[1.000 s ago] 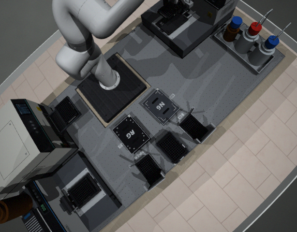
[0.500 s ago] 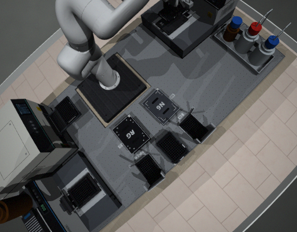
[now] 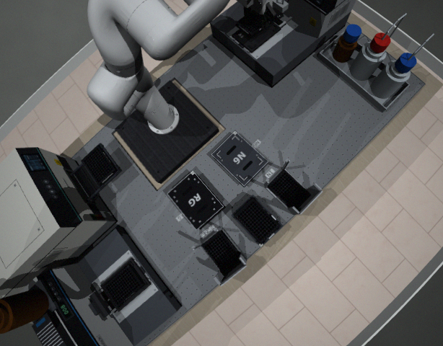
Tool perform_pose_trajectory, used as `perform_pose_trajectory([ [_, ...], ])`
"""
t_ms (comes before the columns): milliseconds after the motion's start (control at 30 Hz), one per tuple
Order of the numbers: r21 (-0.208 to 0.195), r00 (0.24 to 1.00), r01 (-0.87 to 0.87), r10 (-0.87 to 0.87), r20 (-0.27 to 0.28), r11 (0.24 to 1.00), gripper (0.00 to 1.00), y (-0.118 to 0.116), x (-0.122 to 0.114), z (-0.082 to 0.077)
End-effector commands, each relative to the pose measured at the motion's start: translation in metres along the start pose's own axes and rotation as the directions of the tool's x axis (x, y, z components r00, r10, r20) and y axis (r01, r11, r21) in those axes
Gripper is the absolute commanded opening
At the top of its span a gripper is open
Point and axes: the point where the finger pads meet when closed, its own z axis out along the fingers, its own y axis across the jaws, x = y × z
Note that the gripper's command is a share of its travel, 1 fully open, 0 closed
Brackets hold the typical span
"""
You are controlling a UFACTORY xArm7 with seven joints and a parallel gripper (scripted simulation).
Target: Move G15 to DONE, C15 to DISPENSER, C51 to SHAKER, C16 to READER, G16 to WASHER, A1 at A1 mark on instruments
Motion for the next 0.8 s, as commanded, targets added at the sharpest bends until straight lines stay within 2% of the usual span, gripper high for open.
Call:
perform_pose_trajectory([
  [0, 0.001, 1.0, 0.0, 0.0, 0.004, 1.0, 0.0, 0.0, -0.002, 0.004],
  [267, 0.001, 1.0, 0.0, 0.0, 0.004, 1.0, 0.0, 0.0, -0.002, 0.014],
  [767, 0.001, 1.0, 0.0, 0.0, 0.004, 1.0, 0.0, 0.0, -0.002, 0.016],
])
